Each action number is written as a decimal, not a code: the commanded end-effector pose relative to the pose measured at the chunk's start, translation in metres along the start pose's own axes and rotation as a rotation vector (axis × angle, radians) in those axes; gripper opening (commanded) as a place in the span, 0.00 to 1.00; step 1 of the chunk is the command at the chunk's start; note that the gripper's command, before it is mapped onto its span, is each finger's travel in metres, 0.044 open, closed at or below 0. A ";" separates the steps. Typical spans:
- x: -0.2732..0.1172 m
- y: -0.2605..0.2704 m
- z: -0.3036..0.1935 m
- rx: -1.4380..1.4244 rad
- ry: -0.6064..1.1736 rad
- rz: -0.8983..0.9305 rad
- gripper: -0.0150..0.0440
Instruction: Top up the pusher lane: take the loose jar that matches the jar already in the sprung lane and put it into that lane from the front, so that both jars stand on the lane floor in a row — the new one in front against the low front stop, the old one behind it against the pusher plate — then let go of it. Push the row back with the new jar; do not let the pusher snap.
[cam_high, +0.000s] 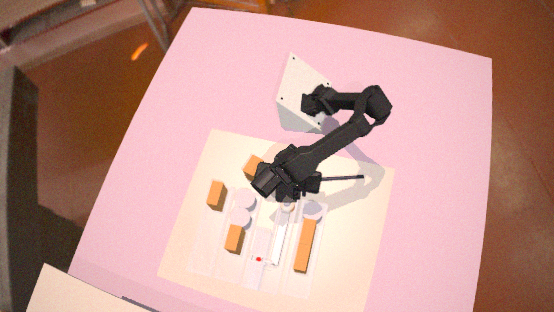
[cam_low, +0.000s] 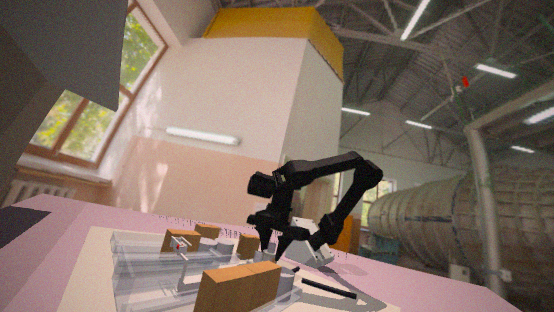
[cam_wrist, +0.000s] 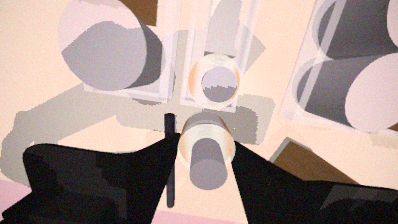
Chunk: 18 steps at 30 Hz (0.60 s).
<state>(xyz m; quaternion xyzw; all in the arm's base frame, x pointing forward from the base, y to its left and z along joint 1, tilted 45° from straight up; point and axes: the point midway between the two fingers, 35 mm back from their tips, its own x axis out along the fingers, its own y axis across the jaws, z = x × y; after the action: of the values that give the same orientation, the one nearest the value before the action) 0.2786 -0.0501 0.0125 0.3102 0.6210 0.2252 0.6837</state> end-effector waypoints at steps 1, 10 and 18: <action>0.001 0.000 0.002 0.005 -0.004 0.004 0.25; 0.001 0.000 0.006 0.005 -0.004 0.004 0.25; 0.001 0.000 0.010 0.004 -0.004 0.004 0.25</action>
<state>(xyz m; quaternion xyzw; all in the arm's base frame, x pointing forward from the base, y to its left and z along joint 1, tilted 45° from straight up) 0.2842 -0.0493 0.0106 0.3118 0.6225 0.2255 0.6814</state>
